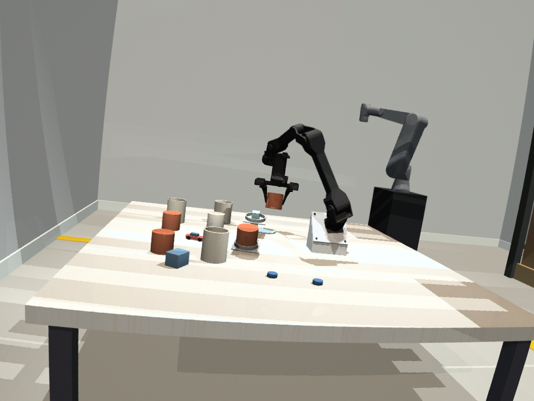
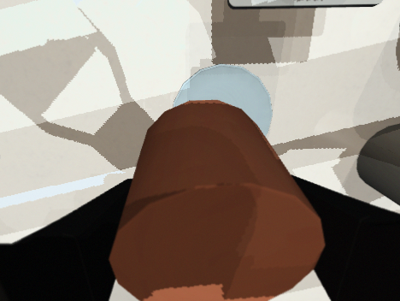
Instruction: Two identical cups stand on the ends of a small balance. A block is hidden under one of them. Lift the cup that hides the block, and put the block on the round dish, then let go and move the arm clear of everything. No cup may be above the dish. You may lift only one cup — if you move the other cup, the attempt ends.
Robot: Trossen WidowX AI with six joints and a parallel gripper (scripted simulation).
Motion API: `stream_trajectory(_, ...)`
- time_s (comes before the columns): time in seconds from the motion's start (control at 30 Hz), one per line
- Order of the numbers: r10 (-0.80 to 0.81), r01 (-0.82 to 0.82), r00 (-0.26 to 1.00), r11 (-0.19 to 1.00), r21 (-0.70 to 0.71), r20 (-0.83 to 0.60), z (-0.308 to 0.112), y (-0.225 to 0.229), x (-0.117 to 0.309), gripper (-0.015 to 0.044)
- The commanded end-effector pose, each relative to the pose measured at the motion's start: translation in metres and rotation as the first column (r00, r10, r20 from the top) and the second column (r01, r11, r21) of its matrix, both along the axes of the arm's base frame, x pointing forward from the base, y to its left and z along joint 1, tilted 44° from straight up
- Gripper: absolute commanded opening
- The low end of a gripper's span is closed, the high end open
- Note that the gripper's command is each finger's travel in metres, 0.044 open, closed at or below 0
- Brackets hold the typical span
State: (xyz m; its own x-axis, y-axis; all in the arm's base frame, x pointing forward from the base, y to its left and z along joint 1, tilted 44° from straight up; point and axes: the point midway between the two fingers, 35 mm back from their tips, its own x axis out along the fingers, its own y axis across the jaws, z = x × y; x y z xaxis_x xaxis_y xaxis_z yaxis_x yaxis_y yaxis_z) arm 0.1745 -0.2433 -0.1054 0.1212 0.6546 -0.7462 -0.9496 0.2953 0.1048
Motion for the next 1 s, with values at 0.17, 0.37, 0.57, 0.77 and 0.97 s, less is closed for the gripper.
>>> stream_trajectory(0.17, 0.004, -0.004, 1.000, 1.000, -0.002, 0.002, -0.056, 0.003, -0.060, 0.0000)
stream_trajectory(0.37, 0.005, -0.005, 1.000, 1.000, 0.000, 0.002, -0.068, 0.008, -0.070, 0.0000)
stream_trajectory(0.57, 0.005, -0.005, 1.000, 1.000, 0.000, 0.003, -0.091, 0.029, -0.065, 0.0000)
stream_trajectory(0.77, 0.005, -0.005, 1.000, 1.000, 0.001, 0.003, -0.095, 0.033, -0.065, 0.0000)
stream_trajectory(0.97, 0.005, -0.005, 1.000, 1.000, 0.001, 0.004, -0.101, 0.038, -0.064, 0.0000)
